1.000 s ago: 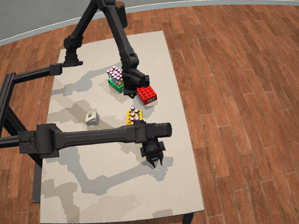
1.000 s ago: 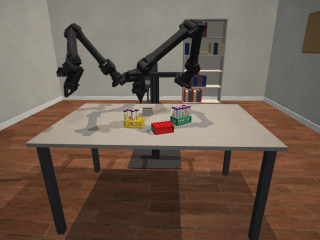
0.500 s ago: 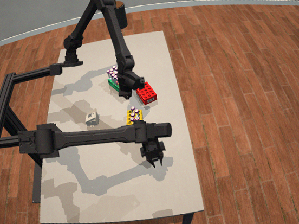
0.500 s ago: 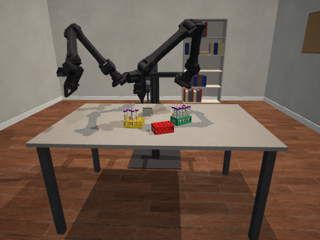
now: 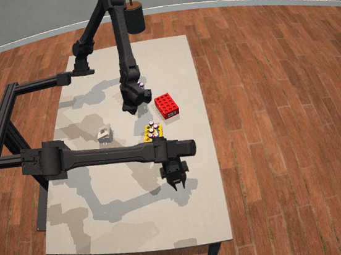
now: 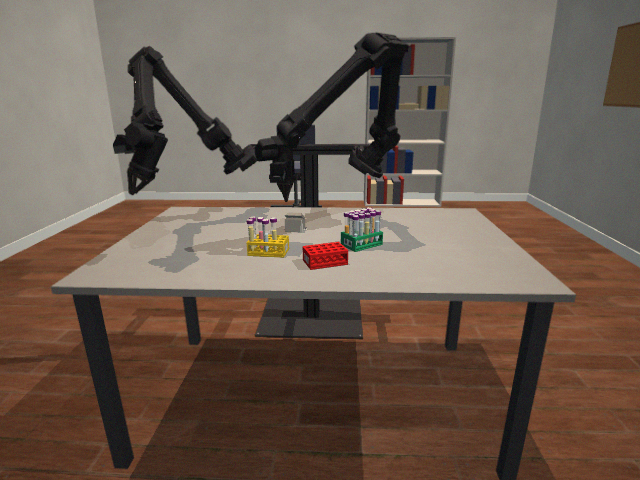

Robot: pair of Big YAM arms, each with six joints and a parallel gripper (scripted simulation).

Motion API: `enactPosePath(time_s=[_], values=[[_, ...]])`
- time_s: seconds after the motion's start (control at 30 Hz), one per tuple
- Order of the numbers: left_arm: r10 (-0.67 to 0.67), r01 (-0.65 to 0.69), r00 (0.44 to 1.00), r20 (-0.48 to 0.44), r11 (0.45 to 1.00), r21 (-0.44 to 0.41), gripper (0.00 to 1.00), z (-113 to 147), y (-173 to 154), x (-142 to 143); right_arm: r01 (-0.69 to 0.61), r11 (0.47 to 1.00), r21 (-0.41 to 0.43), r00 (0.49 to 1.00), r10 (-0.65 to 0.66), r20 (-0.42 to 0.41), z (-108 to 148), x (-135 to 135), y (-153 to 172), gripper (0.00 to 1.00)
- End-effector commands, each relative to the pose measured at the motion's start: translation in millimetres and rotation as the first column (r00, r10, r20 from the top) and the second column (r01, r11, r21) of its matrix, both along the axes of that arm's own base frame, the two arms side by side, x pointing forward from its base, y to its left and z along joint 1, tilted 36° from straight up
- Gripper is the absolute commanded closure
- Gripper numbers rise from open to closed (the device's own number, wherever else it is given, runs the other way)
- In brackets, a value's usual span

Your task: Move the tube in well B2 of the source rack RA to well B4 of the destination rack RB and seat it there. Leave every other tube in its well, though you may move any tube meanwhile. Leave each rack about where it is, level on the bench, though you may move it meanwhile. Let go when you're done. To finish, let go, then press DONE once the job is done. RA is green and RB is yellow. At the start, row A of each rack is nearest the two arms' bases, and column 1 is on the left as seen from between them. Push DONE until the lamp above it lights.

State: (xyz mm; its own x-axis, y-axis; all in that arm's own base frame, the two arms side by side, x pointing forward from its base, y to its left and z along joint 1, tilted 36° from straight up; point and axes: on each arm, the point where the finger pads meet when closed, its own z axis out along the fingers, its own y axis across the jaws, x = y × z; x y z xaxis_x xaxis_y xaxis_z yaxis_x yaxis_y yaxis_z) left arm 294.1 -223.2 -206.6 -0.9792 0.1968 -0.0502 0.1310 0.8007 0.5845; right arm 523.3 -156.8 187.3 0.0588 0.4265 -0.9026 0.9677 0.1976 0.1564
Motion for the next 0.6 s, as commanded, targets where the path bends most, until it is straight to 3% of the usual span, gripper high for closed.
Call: enactPosePath(time_s=[0.0, 0.57], values=[[0.011, -0.010, 0.999, 0.046, 0.999, -0.038, 1.00, 6.4, -12.8, -1.4, -0.003, 1.000, -0.001, 1.000, 0.003, 0.029, 11.8, 7.1, 1.8, 0.70], [0.013, -0.011, 0.999, 0.038, 0.999, -0.034, 1.00, -3.7, -2.7, -63.8, -0.003, 1.000, -0.001, 1.000, 0.003, 0.029, 11.8, 7.1, 1.8, 0.70]])
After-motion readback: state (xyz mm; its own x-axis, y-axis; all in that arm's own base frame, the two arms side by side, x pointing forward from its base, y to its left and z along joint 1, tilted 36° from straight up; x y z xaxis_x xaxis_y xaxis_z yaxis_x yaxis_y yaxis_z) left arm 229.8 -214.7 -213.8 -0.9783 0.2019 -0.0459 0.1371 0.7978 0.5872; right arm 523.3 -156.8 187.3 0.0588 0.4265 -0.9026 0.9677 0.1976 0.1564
